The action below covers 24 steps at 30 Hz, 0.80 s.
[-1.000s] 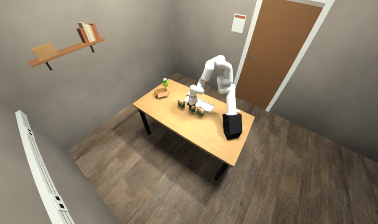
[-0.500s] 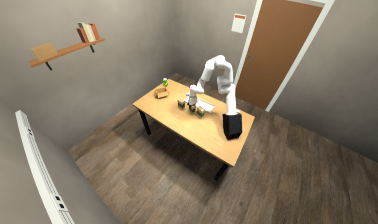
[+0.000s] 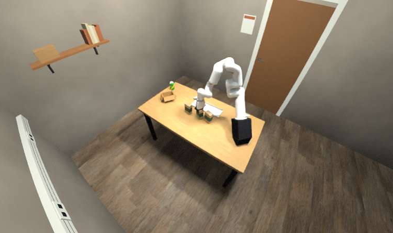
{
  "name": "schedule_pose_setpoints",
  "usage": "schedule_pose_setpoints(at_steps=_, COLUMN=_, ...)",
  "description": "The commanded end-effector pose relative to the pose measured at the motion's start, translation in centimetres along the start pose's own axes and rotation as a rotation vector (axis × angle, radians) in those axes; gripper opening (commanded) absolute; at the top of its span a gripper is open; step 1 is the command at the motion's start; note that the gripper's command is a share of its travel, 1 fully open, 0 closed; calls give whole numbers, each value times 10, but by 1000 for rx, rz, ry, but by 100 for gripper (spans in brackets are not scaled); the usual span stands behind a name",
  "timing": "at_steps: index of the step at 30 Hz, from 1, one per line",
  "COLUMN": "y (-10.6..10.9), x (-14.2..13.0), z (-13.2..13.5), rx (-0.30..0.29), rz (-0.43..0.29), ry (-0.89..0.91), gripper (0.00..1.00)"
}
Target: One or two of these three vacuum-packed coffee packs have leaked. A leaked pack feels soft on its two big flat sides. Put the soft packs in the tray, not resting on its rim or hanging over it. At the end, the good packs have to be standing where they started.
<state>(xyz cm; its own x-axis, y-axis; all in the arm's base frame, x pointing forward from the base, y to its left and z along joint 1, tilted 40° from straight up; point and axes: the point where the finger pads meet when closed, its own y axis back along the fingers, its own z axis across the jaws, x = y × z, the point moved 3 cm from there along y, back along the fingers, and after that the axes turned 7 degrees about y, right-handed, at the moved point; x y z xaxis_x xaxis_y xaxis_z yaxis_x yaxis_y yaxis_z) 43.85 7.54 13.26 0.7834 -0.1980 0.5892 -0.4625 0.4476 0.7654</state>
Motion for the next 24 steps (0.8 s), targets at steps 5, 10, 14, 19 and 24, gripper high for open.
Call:
schedule_pose_setpoints(at_steps=5, y=1, x=1, z=-1, rx=2, rz=2, ry=0, gripper=84)
schedule_pose_setpoints(at_steps=10, y=1, x=1, z=-1, rx=2, rz=2, ry=0, gripper=84)
schedule_pose_setpoints(at_steps=14, y=1, x=1, z=-1, rx=2, rz=2, ry=0, gripper=84)
schedule_pose_setpoints(at_steps=19, y=1, x=1, z=-1, rx=2, rz=2, ry=0, gripper=84)
schedule_pose_setpoints(at_steps=24, y=1, x=1, z=-1, rx=2, rz=2, ry=0, gripper=84)
